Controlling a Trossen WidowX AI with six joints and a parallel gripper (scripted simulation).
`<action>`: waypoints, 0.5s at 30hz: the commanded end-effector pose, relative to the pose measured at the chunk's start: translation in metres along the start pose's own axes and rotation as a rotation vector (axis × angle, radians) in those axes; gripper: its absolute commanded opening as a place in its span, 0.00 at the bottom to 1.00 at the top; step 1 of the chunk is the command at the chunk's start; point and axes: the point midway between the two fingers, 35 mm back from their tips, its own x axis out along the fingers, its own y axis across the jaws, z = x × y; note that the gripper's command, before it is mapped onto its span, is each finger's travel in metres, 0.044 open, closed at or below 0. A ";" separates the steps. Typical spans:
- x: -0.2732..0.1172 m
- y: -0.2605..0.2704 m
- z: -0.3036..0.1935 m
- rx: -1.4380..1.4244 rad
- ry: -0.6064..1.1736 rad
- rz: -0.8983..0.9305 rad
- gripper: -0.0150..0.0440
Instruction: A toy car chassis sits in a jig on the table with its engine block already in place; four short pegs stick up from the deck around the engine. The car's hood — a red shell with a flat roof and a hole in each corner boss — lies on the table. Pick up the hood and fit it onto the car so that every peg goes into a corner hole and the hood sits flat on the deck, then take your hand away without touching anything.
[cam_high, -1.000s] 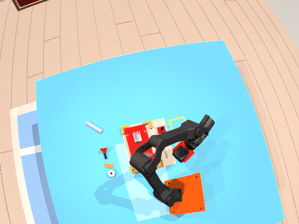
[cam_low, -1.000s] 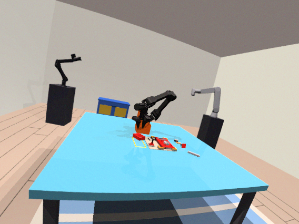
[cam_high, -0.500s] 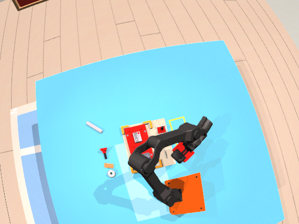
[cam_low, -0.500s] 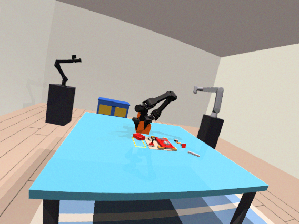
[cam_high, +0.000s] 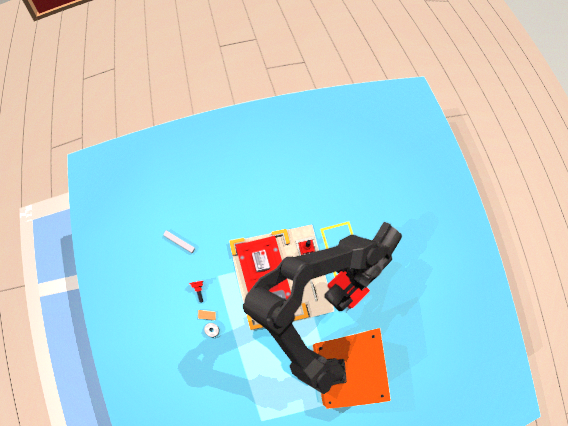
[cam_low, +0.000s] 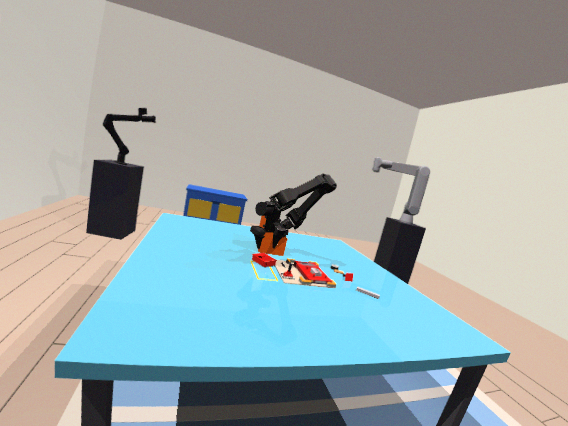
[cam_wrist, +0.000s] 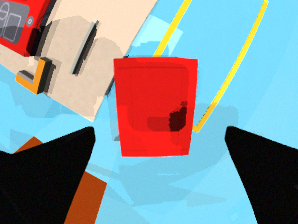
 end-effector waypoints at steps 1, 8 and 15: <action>0.005 0.002 -0.001 0.005 0.000 0.008 1.00; 0.010 0.002 0.000 0.005 0.000 0.008 1.00; 0.014 0.002 -0.001 0.005 0.000 0.008 1.00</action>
